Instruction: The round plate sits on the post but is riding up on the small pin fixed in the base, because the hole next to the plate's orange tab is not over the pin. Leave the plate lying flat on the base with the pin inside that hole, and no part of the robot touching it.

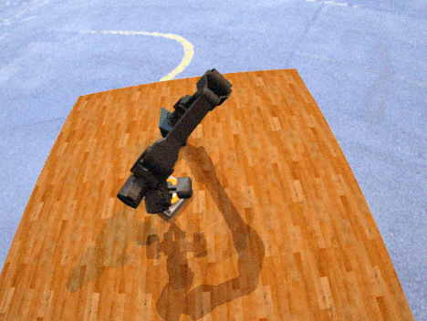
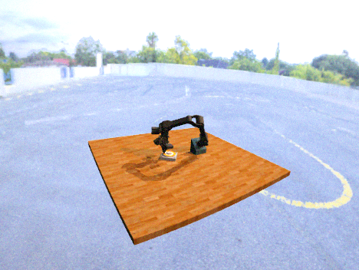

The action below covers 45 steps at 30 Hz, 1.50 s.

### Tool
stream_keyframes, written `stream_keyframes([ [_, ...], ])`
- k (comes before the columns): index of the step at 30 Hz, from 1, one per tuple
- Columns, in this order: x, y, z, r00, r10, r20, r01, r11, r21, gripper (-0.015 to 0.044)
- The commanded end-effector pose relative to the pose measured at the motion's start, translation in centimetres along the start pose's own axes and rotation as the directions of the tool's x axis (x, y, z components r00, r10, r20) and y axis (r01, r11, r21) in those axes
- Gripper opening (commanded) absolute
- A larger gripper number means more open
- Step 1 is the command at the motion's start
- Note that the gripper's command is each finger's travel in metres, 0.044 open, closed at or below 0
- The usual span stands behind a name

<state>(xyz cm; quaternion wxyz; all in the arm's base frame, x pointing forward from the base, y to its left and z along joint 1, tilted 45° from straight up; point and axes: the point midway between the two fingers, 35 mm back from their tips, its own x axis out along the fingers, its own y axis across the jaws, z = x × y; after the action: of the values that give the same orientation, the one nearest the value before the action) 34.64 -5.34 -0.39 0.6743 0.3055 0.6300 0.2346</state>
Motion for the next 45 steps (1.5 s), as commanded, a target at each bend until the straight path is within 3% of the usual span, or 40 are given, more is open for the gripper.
stream_keyframes([
  [1, 0.1, -0.6, 0.0, 1.000, -0.005, -0.005, 0.005, 1.000, -0.002, 0.0000],
  [21, 0.1, -2.8, -0.4, 1.000, -0.006, -0.005, 0.006, 1.000, -0.002, 0.0000],
  [31, -4.2, -2.6, -0.7, 1.000, -0.008, -0.005, 0.008, 1.000, -0.002, 0.0000],
  [45, -3.2, -2.7, -0.7, 1.000, -0.001, -0.006, 0.001, 1.000, 0.007, 0.0000],
])
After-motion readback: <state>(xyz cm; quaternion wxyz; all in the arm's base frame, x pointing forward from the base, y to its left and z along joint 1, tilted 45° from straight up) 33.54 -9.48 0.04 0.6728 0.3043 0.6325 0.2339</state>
